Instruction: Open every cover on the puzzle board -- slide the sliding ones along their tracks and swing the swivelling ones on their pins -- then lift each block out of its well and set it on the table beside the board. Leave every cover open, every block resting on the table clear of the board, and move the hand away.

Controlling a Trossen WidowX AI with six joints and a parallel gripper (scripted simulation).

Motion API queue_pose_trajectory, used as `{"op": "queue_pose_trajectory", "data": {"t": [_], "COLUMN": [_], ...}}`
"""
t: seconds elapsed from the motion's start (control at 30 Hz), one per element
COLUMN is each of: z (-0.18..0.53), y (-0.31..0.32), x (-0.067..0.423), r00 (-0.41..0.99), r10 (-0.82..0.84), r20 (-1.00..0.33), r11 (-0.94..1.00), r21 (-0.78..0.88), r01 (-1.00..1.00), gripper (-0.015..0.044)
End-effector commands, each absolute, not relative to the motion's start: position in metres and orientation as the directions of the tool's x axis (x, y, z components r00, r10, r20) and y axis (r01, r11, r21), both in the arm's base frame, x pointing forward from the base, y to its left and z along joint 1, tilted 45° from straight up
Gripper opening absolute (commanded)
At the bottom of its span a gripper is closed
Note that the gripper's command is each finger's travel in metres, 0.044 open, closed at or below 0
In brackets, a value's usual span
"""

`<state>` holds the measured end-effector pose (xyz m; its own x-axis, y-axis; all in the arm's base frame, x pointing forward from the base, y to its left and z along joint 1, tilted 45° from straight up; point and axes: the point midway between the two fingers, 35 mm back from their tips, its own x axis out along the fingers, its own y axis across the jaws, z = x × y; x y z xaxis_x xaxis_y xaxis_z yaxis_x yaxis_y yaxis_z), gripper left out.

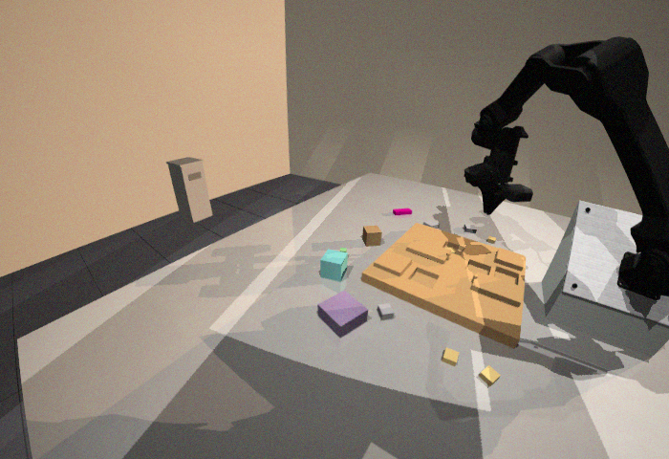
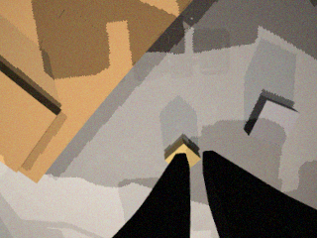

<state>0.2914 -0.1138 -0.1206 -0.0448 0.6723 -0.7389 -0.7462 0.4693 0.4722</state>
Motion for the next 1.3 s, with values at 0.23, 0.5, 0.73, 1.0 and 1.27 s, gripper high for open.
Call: {"op": "queue_pose_trajectory", "data": {"t": [0.23, 0.5, 0.73, 1.0, 1.27], "z": [-0.065, -0.043, -0.043, -0.056, -0.072], "y": [-0.048, -0.02, -0.018, -0.005, 0.012], "x": [0.331, 0.342, 0.341, 0.341, 0.339], "r00": [-0.045, -0.046, -0.046, -0.045, -0.046], "r10": [0.69, 0.7, 0.7, 0.7, 0.701], "r20": [-0.722, -0.712, -0.712, -0.713, -0.712], "r11": [0.62, 0.497, 0.506, 0.699, 0.616], "r21": [0.623, 0.533, 0.54, 0.697, 0.572], "r01": [-0.477, -0.685, -0.672, -0.163, 0.542], "gripper": [0.0, 0.0, 0.0, 0.0, 0.0]}}
